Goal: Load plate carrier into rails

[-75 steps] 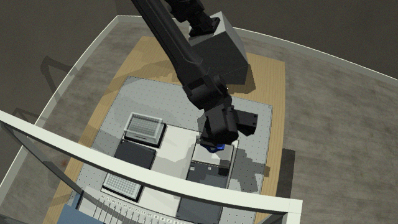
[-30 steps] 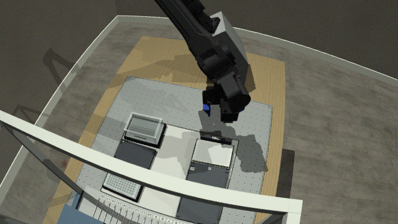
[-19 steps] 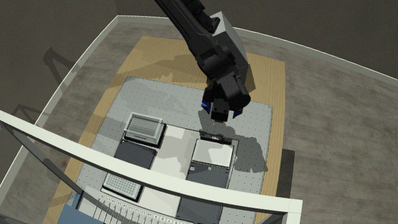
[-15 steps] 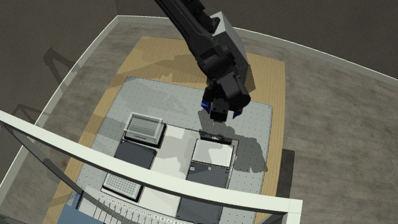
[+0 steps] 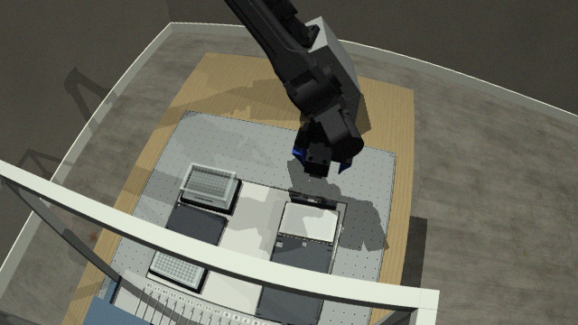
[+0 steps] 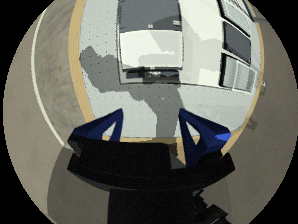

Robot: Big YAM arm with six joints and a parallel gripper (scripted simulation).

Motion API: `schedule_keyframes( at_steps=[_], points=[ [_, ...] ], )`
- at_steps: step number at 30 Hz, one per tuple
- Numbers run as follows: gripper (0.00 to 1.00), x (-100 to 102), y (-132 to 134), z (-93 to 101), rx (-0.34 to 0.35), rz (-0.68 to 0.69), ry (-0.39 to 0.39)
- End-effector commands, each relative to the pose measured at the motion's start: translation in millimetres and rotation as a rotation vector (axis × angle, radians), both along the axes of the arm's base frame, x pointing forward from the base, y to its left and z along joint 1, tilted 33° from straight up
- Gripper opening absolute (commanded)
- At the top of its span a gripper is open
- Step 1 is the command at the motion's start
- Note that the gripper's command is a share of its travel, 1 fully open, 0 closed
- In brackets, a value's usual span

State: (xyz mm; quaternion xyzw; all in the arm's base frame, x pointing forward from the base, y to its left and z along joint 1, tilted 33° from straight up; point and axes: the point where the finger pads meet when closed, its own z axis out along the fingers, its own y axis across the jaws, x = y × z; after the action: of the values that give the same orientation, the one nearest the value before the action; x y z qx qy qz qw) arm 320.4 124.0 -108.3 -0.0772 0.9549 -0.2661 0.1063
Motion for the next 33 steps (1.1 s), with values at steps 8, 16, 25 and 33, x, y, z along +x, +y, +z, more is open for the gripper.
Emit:
schedule_keyframes(
  at_steps=[8,16,25,33],
  points=[
    [0.80,2,-20,-22.8,-0.012,-0.006,0.013],
    [0.80,6,-31,-40.7,-0.012,-0.007,0.014],
    [0.80,10,-40,-56.2,-0.013,-0.007,0.015],
    [0.80,17,-50,-73.8,-0.011,-0.007,0.011]
  ],
)
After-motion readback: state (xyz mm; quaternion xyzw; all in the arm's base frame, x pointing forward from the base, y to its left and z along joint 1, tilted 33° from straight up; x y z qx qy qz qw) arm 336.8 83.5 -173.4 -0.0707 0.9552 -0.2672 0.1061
